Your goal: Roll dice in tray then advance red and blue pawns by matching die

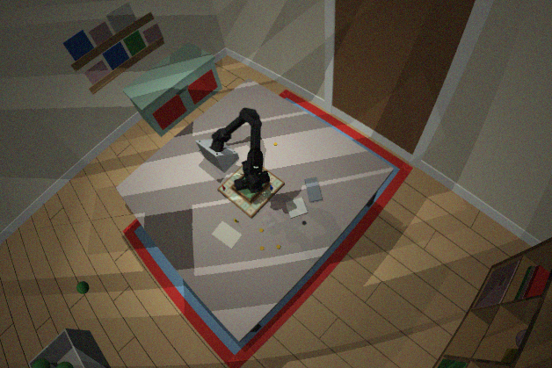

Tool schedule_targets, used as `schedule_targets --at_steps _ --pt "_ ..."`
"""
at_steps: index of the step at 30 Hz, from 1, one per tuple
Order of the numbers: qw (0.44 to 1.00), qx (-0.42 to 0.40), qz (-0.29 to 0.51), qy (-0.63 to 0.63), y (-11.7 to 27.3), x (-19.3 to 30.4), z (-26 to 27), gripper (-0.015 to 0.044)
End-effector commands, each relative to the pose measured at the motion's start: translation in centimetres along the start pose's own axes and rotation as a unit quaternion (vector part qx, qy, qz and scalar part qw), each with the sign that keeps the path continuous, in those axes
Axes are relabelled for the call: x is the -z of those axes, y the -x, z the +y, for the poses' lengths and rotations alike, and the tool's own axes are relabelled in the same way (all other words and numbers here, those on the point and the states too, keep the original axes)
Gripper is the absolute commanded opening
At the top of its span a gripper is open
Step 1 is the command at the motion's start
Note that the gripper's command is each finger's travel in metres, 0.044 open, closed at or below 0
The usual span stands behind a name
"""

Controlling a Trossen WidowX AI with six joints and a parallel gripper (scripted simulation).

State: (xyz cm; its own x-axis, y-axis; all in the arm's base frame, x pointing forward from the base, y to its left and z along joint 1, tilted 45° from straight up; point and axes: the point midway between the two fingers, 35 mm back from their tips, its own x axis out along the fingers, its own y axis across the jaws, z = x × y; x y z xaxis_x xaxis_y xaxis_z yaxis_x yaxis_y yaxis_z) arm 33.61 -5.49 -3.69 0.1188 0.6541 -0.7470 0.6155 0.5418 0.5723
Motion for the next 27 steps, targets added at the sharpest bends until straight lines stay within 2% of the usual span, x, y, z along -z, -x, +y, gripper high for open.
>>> schedule_targets --at_steps 1,4,11,27 --pt "0.999 -0.015 0.012 -0.038 -0.2 0.1 7.1 0.0200" --pt "0.998 -0.019 0.020 -0.054 -0.4 0.6 9.8 0.0200" --pt "0.998 -0.019 0.021 -0.054 -0.4 0.6 9.5 0.0200" --pt "0.998 -0.020 0.021 -0.054 -3.1 0.7 9.6 0.0200"
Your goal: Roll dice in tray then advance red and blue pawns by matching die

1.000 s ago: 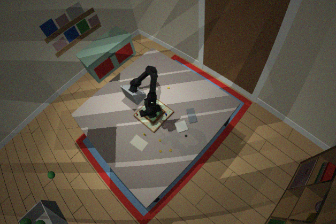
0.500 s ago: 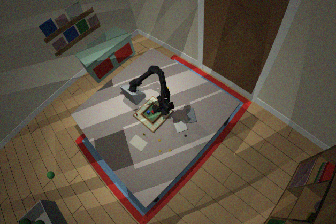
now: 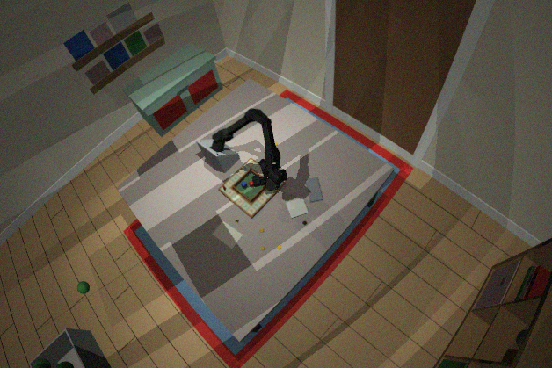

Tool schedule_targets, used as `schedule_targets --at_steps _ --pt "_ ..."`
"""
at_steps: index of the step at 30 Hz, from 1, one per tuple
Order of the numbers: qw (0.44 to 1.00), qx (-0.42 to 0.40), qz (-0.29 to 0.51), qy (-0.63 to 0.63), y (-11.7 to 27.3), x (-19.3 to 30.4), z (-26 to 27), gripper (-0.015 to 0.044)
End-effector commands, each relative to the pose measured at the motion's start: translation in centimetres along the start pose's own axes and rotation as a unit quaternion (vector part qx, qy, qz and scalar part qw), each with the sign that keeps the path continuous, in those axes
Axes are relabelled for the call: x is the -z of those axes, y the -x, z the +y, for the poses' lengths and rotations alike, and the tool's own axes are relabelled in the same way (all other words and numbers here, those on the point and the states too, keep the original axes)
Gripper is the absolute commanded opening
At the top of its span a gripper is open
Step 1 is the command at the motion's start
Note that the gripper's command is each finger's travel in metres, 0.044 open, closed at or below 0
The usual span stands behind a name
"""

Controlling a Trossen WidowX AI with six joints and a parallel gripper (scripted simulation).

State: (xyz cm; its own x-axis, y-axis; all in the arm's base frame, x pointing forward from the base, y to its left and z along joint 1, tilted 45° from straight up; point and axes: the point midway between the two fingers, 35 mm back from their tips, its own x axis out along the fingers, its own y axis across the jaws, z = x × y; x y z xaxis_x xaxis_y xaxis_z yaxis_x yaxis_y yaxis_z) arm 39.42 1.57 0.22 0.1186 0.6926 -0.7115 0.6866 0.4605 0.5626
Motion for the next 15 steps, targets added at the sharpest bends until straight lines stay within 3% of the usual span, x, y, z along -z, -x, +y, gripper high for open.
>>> schedule_targets --at_steps 1,15 --pt "1.000 0.000 0.003 -0.004 -0.9 0.1 -0.1 0.0200" --pt "1.000 -0.001 0.004 -0.004 -3.2 0.2 -0.1 0.0200"
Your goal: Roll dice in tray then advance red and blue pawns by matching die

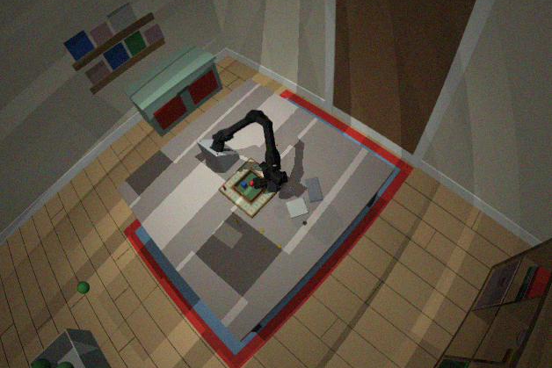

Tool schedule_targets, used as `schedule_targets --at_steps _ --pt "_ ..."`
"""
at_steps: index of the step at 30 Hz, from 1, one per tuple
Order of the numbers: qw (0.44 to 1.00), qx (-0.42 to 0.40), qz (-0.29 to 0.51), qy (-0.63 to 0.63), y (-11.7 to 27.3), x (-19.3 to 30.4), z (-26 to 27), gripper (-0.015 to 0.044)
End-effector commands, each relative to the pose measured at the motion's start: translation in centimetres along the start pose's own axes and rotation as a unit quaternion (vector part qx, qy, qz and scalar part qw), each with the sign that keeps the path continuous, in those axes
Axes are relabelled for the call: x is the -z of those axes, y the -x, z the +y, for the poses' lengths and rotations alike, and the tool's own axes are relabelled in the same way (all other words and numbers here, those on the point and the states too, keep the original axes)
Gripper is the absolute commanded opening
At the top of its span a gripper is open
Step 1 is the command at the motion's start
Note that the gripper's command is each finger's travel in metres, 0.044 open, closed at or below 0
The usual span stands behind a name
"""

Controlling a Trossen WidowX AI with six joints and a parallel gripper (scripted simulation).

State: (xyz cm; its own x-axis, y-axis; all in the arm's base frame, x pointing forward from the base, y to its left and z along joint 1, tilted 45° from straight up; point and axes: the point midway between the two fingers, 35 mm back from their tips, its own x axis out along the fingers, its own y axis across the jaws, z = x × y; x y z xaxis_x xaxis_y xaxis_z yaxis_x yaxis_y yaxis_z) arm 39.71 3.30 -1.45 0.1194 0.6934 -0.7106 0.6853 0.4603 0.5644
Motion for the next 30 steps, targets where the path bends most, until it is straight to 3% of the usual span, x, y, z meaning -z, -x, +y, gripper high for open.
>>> schedule_targets --at_steps 1,4,10,21,30 --pt "1.000 0.000 0.004 -0.004 -1.0 0.1 -0.2 0.0200" --pt "1.000 0.000 0.004 -0.004 -1.2 0.2 -0.2 0.0200" --pt "1.000 0.000 0.004 -0.004 -1.2 0.2 -0.2 0.0043" --pt "1.000 0.000 0.004 -0.004 -0.7 0.1 -0.2 0.0000" --pt "1.000 0.003 0.000 -0.005 5.8 -0.4 0.1 0.0000"
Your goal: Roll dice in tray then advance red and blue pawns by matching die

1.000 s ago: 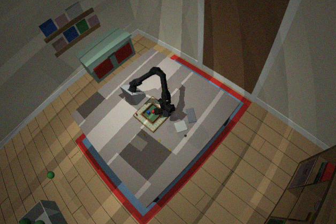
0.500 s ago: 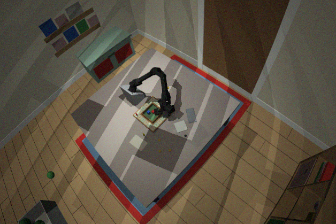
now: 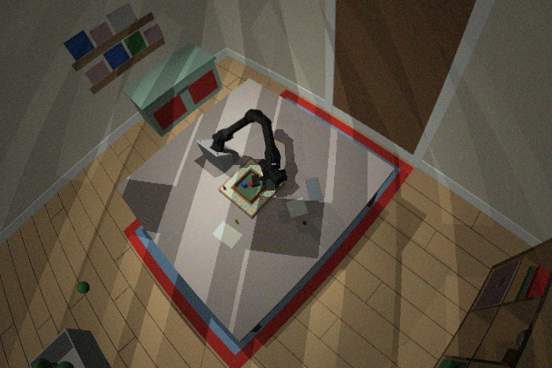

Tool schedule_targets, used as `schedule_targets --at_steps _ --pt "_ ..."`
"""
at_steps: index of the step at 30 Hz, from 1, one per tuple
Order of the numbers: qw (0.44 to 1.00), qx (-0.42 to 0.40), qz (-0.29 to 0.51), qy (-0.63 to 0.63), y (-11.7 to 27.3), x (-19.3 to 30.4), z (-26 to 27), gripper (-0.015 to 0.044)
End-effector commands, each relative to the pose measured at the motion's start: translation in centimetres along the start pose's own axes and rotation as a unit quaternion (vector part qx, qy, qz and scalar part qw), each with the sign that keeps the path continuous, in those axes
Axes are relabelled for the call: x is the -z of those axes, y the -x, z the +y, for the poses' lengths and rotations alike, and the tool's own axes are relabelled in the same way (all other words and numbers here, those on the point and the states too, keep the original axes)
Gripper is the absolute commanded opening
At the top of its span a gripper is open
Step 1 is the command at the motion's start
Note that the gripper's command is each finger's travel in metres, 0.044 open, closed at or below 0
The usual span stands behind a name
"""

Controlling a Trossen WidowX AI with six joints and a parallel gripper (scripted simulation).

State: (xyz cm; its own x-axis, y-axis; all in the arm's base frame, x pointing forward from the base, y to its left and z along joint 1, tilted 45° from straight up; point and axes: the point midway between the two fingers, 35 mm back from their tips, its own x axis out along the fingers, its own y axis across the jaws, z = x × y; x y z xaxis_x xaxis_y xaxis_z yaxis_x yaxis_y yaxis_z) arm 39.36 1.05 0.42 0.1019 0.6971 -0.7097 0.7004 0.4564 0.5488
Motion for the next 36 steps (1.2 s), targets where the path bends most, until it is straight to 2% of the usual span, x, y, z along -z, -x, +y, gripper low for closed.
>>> schedule_targets --at_steps 1,9,15,36 --pt "1.000 -0.002 -0.007 0.005 3.7 -0.1 0.3 0.0000" --pt "1.000 -0.002 -0.005 0.005 8.6 0.6 0.1 0.0000" --pt "1.000 -0.002 -0.005 0.005 8.5 0.8 0.1 0.0000" --pt "1.000 -0.001 -0.005 0.004 5.8 7.0 -1.2 0.0000"
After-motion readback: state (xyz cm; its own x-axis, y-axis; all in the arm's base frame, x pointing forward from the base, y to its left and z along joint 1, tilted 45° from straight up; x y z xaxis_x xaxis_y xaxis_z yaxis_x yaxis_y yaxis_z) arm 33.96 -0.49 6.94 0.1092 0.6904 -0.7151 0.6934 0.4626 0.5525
